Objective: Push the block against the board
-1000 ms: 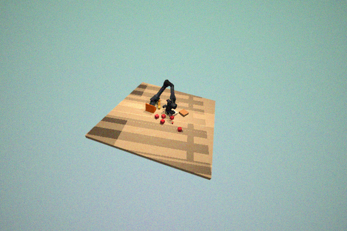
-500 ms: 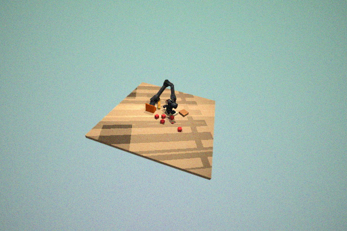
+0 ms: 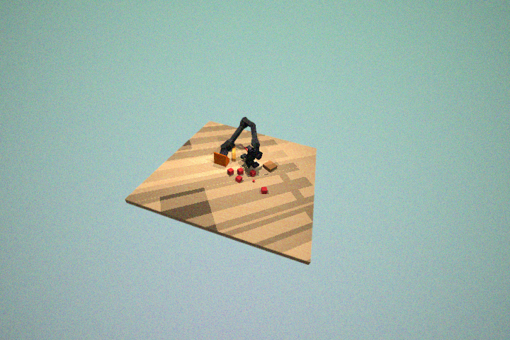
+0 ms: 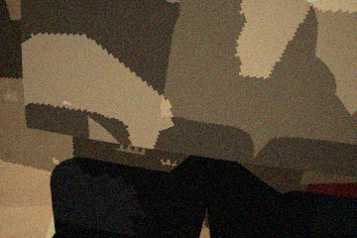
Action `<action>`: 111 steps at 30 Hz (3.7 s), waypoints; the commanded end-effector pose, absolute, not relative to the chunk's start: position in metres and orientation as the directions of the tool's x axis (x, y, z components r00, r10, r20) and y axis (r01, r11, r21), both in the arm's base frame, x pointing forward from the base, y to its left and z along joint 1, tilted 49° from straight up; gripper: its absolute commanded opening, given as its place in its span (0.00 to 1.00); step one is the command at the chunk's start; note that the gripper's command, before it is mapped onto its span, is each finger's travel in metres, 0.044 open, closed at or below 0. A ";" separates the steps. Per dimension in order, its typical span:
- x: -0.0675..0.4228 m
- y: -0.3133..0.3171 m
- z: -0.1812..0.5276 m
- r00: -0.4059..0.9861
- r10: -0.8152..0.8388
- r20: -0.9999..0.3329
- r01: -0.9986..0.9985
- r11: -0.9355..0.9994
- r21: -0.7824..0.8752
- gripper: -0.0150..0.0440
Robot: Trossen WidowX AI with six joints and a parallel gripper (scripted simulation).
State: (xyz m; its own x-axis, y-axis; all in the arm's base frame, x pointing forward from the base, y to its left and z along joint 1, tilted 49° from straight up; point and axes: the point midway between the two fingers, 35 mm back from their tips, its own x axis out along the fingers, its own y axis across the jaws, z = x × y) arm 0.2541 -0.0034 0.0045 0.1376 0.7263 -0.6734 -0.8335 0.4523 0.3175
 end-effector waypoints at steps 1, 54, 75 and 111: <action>0.256 0.000 0.007 0.138 0.731 -0.669 -0.833 0.451 0.321 0.25; 0.275 0.016 0.030 0.140 0.731 -0.668 -0.833 0.452 0.320 0.25; 0.281 0.024 0.039 0.140 0.733 -0.666 -0.833 0.451 0.320 0.25; 0.291 0.039 0.057 0.140 0.737 -0.661 -0.835 0.447 0.322 0.25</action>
State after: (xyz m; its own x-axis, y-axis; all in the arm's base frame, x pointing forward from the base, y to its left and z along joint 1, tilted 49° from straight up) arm 0.2895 0.0339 0.0534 0.1421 0.7291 -0.6695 -0.8322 0.4542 0.3180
